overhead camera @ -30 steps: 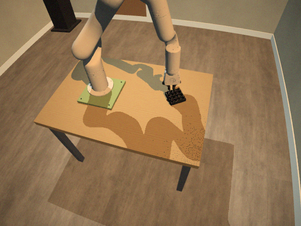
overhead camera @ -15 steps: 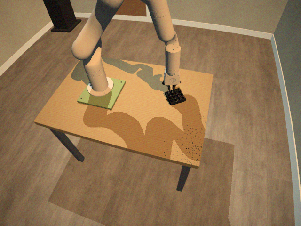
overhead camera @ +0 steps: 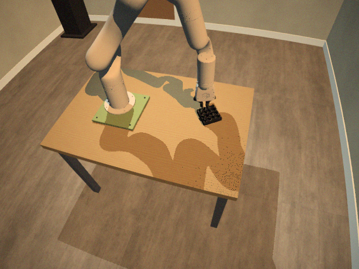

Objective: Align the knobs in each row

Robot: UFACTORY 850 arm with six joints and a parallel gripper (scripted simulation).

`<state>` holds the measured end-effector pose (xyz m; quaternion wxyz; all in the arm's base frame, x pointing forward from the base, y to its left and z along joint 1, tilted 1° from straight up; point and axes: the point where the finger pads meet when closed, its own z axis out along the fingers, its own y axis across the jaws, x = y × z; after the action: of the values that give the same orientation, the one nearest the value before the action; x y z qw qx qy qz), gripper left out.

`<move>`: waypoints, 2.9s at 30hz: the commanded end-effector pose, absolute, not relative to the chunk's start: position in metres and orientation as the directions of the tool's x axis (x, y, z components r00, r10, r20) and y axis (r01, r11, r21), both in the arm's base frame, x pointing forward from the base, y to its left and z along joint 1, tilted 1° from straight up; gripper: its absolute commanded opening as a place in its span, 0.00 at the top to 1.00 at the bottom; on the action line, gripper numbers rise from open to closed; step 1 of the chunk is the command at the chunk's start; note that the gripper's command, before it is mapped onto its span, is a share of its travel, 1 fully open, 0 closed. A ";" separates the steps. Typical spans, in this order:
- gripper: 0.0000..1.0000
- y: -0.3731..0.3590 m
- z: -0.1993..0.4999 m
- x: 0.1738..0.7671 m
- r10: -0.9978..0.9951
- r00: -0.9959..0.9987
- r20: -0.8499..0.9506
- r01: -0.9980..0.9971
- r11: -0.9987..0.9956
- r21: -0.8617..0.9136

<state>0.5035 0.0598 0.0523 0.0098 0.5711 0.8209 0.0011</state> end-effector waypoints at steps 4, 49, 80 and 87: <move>0.81 0.060 0.053 0.504 0.938 -0.348 -0.015 0.937 0.348 0.015; 0.81 0.060 0.041 0.505 0.938 -0.348 -0.015 0.937 0.348 0.015; 0.92 0.060 0.041 0.505 0.938 -0.348 -0.015 0.937 0.348 0.015; 0.92 0.060 0.041 0.505 0.938 -0.348 -0.015 0.937 0.348 0.015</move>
<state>0.5038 0.0597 0.0403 0.0099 0.5710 0.8209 0.0011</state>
